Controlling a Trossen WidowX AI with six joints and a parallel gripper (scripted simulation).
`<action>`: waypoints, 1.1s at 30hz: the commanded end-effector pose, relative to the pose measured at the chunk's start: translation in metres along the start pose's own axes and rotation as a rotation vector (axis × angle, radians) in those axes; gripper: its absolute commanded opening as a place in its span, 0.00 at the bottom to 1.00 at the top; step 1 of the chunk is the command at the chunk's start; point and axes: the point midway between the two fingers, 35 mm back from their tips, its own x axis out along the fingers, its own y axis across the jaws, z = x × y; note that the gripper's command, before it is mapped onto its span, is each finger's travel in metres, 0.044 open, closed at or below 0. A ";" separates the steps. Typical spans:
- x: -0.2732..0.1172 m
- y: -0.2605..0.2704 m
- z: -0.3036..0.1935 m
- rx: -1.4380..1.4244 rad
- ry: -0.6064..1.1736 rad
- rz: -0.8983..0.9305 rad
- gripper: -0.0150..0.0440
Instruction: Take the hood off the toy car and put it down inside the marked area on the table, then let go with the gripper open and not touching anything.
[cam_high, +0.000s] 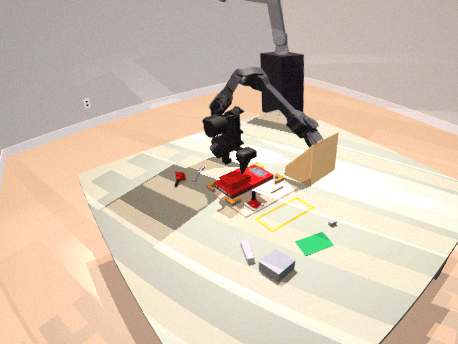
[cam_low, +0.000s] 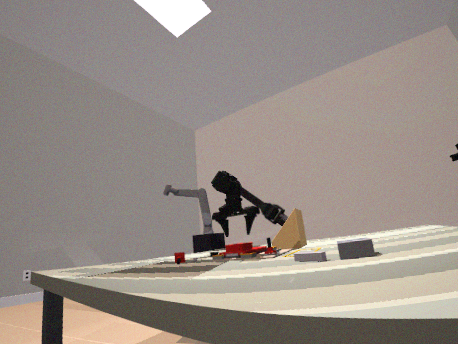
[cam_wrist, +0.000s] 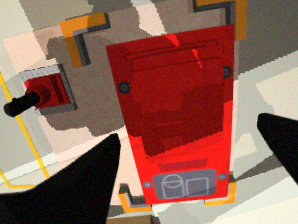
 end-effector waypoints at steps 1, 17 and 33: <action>0.004 0.001 -0.001 -0.008 0.002 -0.004 1.00; 0.019 0.001 -0.002 -0.008 0.002 -0.005 1.00; 0.029 0.001 -0.003 -0.008 0.002 -0.006 1.00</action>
